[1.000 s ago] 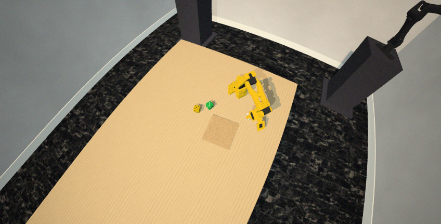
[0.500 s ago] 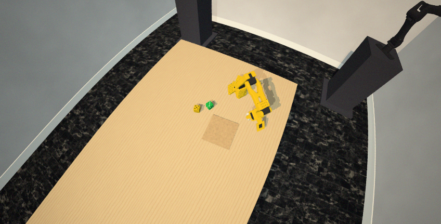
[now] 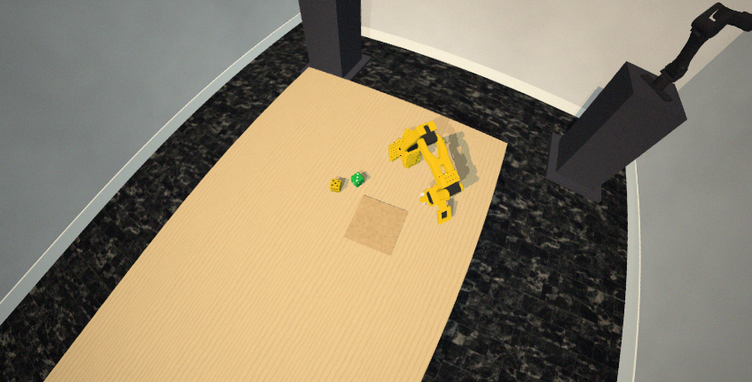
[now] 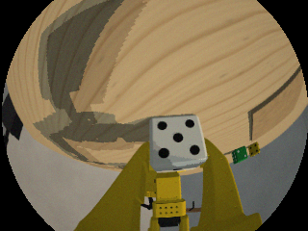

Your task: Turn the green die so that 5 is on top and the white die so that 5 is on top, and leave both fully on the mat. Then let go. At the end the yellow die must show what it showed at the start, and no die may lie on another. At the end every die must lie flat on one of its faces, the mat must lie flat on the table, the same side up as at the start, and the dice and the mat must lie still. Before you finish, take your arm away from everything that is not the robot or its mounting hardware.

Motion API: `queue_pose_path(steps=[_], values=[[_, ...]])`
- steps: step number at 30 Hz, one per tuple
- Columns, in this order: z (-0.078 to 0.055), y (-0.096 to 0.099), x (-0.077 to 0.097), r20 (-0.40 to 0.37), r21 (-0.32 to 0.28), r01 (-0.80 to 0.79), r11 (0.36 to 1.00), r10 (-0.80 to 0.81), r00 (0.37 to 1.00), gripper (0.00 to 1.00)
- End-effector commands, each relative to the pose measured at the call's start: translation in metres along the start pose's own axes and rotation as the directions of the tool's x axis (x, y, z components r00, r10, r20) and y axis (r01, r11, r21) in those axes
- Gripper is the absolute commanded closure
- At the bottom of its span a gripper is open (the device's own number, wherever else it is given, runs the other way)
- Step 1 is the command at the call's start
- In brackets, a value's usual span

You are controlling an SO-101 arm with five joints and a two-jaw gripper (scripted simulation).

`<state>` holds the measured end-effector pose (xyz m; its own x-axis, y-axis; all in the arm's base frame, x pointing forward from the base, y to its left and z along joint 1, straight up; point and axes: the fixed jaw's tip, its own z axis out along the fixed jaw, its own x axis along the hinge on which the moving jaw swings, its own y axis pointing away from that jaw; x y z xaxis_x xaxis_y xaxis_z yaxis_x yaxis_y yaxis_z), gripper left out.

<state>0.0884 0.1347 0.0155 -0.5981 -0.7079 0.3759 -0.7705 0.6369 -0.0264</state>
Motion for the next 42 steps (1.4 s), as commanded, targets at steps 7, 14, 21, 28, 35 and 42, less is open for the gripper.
queue_pose_path(steps=[7, 14, 21, 28, 35, 42], values=[[-0.011, -0.001, -0.002, 0.074, -0.007, 0.003, 1.000, -0.002, 0.997, 1.00], [-0.031, 0.000, 0.005, 0.217, -0.015, 0.002, 1.000, 0.001, 0.976, 1.00], [-0.043, 0.000, 0.012, 0.324, -0.023, 0.003, 1.000, 0.004, 0.946, 1.00], [-0.051, 0.000, 0.017, 0.395, -0.028, 0.005, 1.000, 0.007, 0.919, 1.00], [-0.051, 0.000, 0.017, 0.398, -0.029, 0.005, 1.000, 0.007, 0.917, 1.00], [-0.051, 0.000, 0.017, 0.398, -0.029, 0.005, 1.000, 0.007, 0.917, 1.00]])
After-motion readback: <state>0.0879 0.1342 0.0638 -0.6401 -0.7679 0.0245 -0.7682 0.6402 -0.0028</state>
